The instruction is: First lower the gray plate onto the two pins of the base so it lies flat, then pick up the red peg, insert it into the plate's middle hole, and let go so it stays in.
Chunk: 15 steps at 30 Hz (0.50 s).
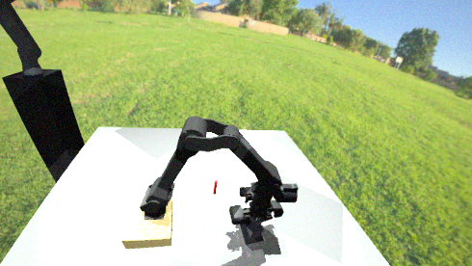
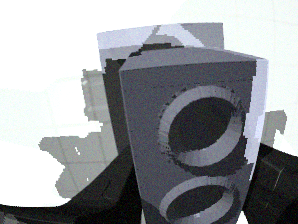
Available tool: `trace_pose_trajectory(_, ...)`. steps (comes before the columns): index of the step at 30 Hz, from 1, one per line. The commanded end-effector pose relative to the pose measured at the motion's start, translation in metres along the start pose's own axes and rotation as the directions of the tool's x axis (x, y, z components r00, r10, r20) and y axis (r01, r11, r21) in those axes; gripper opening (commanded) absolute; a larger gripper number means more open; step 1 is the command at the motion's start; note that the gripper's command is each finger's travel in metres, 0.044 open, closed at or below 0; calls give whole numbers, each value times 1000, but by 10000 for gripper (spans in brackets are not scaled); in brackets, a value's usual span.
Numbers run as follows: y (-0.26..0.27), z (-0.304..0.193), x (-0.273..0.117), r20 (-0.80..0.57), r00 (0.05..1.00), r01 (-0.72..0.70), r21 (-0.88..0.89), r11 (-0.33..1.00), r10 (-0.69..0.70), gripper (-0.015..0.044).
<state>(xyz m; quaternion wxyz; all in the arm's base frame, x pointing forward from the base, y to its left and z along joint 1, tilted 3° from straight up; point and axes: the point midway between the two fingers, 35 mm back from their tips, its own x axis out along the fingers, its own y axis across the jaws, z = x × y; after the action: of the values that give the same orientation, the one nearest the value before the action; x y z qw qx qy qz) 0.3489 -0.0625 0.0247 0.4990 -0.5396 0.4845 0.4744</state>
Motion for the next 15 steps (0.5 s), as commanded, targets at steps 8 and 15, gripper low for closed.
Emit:
trace_pose_trajectory(8, 0, 0, 1, 0, 1000, -1, 0, 1000, 1, 0)
trace_pose_trajectory(15, 0, 0, 1, 0, 1000, -1, 0, 1000, 1, 184)
